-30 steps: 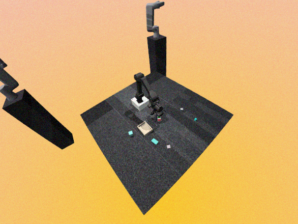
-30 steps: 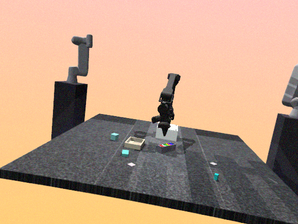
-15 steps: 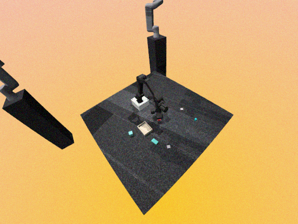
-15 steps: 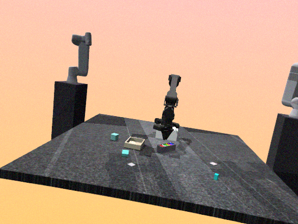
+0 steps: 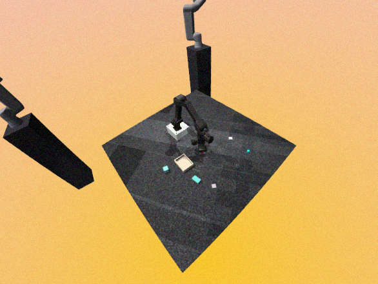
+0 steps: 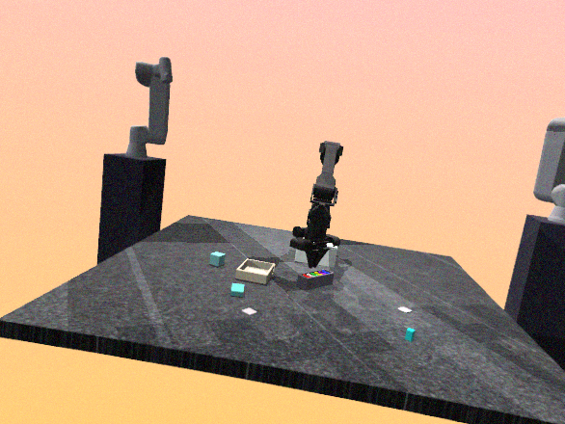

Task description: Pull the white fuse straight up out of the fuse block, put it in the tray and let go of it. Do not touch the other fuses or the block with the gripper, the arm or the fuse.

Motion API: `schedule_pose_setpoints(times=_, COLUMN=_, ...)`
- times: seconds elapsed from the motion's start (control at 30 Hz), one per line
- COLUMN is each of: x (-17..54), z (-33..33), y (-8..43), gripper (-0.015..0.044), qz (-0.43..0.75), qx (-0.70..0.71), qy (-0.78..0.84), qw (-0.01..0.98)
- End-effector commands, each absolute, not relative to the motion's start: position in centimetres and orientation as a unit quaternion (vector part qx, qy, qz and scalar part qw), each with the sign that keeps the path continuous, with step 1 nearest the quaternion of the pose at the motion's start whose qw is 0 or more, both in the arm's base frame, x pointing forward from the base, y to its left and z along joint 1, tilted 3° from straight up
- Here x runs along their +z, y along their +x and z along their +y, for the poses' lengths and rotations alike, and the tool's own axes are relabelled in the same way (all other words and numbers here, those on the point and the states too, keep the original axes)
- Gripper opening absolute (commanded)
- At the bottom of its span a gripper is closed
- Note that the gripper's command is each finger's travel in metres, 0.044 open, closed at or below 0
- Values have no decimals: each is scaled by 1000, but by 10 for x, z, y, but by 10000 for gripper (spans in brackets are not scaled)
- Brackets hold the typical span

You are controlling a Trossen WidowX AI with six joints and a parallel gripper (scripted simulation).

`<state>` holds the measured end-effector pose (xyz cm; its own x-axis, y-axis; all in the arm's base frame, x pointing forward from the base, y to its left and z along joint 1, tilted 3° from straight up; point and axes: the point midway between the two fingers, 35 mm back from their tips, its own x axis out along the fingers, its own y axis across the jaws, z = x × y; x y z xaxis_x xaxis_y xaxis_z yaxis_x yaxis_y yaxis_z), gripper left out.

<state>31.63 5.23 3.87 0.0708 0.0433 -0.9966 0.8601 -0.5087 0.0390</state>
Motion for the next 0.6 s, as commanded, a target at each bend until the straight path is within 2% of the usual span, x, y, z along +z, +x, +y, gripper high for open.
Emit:
schedule_pose_setpoints(times=0.0, x=35, z=52, y=316, gripper=72, qz=348, qx=-586, qy=643, qw=349)
schedule_pose_setpoints(times=0.57, x=18, z=52, y=317, gripper=72, qz=348, qx=-586, qy=643, qw=349)
